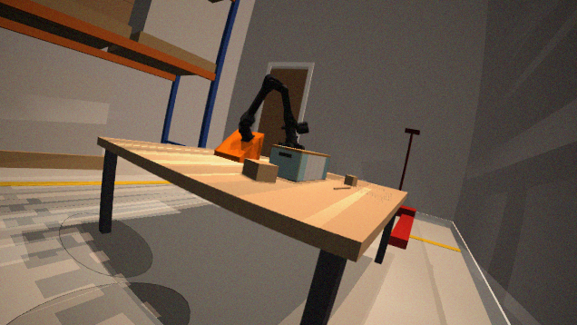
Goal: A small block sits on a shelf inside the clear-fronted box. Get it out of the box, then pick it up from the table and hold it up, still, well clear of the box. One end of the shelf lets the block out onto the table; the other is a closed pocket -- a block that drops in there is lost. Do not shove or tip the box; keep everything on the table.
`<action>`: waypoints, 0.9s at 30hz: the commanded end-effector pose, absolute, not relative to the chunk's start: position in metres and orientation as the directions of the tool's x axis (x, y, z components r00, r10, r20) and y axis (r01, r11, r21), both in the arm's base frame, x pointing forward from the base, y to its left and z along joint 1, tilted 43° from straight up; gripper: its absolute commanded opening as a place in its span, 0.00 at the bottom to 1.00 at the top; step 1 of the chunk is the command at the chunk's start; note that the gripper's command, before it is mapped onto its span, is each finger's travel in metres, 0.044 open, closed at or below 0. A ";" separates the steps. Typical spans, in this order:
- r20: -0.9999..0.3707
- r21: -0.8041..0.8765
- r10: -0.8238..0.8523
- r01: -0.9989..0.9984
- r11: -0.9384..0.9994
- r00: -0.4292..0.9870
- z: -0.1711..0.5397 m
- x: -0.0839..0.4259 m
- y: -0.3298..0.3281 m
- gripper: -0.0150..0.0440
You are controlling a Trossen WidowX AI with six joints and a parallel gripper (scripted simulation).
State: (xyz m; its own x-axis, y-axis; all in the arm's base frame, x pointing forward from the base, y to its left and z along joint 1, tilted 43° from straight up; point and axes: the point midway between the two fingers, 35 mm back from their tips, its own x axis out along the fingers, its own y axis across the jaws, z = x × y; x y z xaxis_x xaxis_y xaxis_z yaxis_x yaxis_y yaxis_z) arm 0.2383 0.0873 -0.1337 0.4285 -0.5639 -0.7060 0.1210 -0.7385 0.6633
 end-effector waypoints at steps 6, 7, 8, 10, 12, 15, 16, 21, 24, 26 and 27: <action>-0.701 0.670 -0.569 0.125 -0.732 0.430 -0.145 0.239 0.075 0.74; -0.701 0.670 -0.569 0.125 -0.731 0.430 -0.146 0.239 0.074 0.74; -0.701 0.670 -0.569 0.125 -0.731 0.430 -0.147 0.239 0.073 0.74; -0.701 0.671 -0.569 0.125 -0.731 0.430 -0.150 0.239 0.071 0.74; -0.701 0.671 -0.569 0.125 -0.731 0.430 -0.152 0.239 0.068 0.74; -0.700 0.671 -0.570 0.125 -0.731 0.431 -0.155 0.239 0.065 0.74; -0.700 0.671 -0.570 0.125 -0.731 0.431 -0.156 0.239 0.064 0.74; -0.699 0.672 -0.571 0.124 -0.730 0.431 -0.161 0.239 0.058 0.74; -0.698 0.673 -0.571 0.124 -0.729 0.431 -0.163 0.239 0.055 0.74; -0.698 0.673 -0.571 0.124 -0.729 0.431 -0.163 0.239 0.055 0.69; -0.698 0.673 -0.571 0.124 -0.729 0.431 -0.163 0.239 0.055 0.65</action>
State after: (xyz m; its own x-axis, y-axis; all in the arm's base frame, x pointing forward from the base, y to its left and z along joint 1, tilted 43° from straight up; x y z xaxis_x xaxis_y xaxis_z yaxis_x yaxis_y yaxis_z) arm 0.2400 0.0577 -0.1622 0.4286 -0.5673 -0.7032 0.1204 -0.7355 0.6668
